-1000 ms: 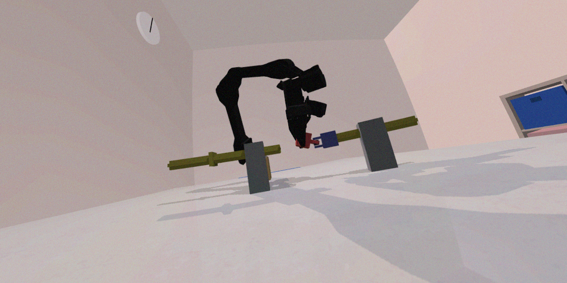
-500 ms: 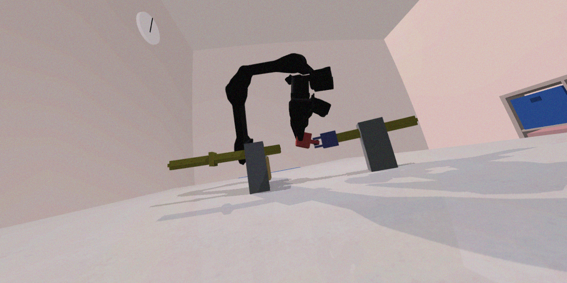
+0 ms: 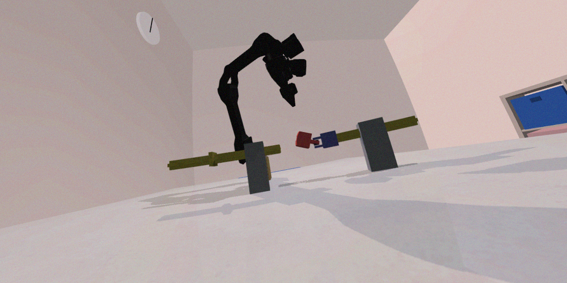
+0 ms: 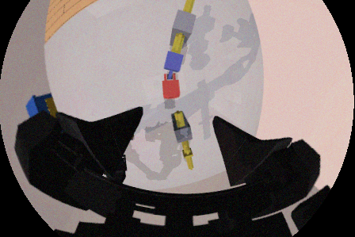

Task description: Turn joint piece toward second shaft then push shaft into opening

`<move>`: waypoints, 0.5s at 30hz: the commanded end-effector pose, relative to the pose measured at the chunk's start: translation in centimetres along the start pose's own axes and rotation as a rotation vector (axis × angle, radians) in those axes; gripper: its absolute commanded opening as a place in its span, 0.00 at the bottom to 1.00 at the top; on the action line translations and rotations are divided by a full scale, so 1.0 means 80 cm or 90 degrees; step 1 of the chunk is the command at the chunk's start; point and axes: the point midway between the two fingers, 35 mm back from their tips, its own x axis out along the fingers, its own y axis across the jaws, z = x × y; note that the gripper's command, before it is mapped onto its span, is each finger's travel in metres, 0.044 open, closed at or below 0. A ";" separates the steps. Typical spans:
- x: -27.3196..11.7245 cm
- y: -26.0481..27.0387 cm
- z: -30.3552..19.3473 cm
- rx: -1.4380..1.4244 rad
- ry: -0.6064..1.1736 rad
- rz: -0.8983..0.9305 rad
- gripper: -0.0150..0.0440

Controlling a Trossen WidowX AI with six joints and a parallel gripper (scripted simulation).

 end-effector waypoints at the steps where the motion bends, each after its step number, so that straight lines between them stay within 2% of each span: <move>1: 0.002 -0.002 -0.012 0.005 0.008 0.008 1.00; 6: 0.026 -0.013 -0.084 -0.006 0.056 0.022 1.00; 15: 0.031 -0.013 -0.087 0.059 0.065 0.021 1.00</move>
